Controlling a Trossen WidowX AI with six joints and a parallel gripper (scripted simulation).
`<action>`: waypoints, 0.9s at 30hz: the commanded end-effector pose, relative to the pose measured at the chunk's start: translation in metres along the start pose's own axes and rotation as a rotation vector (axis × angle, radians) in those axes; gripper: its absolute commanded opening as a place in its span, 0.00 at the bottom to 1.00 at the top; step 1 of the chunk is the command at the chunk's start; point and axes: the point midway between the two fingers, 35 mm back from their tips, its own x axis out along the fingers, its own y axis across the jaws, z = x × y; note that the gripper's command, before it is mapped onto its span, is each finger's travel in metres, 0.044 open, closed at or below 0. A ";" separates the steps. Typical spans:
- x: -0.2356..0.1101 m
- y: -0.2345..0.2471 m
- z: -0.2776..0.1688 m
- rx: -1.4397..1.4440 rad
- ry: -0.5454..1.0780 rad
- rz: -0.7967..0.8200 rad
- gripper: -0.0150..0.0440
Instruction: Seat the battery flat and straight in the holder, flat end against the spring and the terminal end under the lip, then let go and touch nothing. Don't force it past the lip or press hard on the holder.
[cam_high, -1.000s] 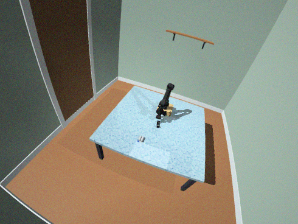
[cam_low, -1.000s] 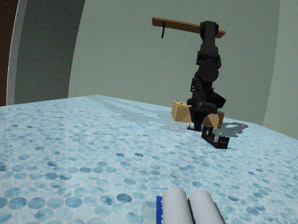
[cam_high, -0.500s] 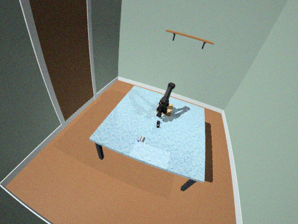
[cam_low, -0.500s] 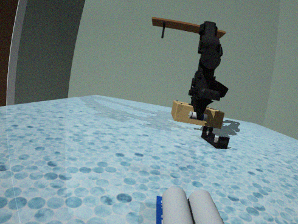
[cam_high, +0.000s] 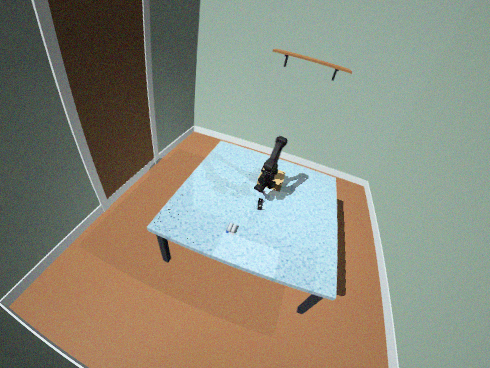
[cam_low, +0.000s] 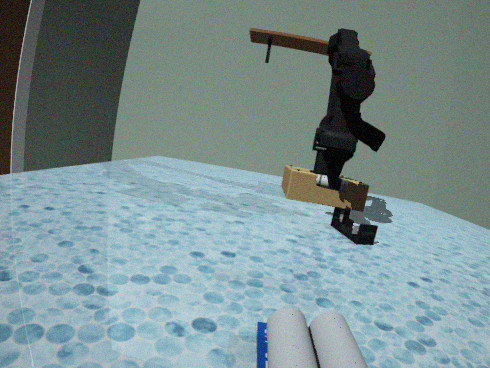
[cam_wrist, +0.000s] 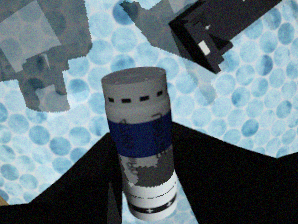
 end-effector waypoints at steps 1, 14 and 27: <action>-0.005 -0.016 0.008 0.194 0.002 -0.002 0.39; -0.015 -0.059 0.036 0.766 -0.003 -0.006 0.39; -0.017 -0.079 0.053 1.050 -0.006 -0.006 0.39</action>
